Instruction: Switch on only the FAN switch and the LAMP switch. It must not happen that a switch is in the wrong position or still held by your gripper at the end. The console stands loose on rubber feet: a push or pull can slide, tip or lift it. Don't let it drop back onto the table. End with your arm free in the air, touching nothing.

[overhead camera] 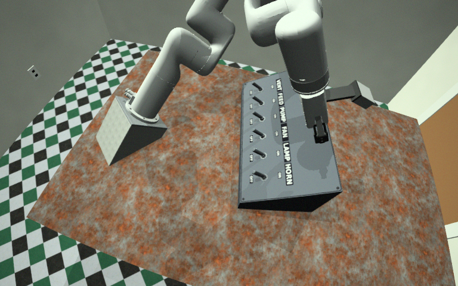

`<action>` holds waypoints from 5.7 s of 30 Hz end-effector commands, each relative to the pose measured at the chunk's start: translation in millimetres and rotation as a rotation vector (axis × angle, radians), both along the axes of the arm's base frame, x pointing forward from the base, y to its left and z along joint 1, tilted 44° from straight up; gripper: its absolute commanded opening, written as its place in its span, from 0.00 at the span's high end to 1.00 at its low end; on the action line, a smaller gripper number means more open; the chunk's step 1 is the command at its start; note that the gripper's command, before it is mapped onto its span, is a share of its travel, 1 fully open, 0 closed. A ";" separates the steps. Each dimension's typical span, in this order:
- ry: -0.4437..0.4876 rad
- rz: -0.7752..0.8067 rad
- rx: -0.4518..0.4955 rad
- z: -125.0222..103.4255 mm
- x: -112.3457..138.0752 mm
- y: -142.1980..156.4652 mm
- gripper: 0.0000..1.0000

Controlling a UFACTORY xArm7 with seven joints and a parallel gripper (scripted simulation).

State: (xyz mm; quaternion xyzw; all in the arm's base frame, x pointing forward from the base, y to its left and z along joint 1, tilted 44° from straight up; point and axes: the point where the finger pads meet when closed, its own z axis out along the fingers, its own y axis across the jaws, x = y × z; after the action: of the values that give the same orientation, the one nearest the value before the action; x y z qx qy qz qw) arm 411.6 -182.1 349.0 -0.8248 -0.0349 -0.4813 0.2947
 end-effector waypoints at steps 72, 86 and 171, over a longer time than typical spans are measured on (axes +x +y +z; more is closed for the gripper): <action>-0.002 -0.002 -0.002 -20.8 17.1 -42.5 0.00; -0.002 -0.002 -0.002 -33.6 26.8 -65.9 0.00; 0.002 -0.007 -0.004 -18.0 -39.0 -101.5 1.00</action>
State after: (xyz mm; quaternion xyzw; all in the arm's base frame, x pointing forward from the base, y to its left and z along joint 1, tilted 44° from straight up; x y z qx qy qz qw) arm 382.9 -282.7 338.6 -0.8247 -0.0360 -0.4813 0.2948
